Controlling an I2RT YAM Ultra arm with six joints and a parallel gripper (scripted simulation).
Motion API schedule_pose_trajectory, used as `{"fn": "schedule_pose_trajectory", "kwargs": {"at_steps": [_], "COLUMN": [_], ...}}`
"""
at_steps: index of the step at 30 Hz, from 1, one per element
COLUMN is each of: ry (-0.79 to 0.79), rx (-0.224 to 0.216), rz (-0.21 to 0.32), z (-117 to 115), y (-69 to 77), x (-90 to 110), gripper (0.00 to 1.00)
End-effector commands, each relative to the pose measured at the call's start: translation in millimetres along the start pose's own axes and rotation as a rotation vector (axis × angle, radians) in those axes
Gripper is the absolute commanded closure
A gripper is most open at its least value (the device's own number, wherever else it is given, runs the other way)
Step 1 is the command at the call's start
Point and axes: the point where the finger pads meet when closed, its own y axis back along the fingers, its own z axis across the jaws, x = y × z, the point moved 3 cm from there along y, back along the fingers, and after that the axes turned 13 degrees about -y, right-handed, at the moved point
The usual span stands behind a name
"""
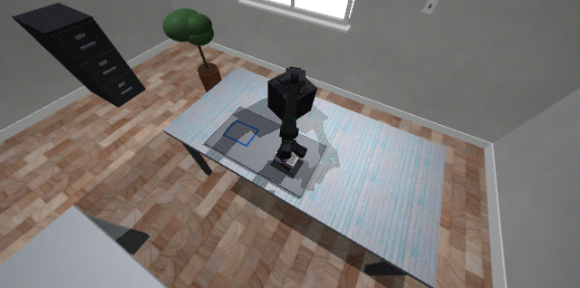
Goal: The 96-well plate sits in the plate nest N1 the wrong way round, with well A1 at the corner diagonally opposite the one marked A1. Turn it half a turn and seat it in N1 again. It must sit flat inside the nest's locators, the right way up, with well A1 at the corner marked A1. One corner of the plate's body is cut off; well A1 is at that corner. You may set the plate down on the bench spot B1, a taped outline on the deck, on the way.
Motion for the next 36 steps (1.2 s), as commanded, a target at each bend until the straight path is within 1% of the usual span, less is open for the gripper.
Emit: {"fn": "schedule_pose_trajectory", "kwargs": {"at_steps": [1,17,24,27,29,36], "ry": [0.001,0.001,-0.232,-0.235,-0.235,-0.235], "rx": [0.017,0.017,0.015,0.015,0.015,0.015], "rz": [-0.020,-0.020,-0.021,-0.021,-0.021,-0.020], "z": [-4,-4,-8,-9,-9,-12], "y": [11.5,11.5,10.3,9.8,9.8,8.6], "x": [-5,-5,19,29,29,52], "gripper": [1.00,1.00,1.00,1.00,1.00,1.00]}}
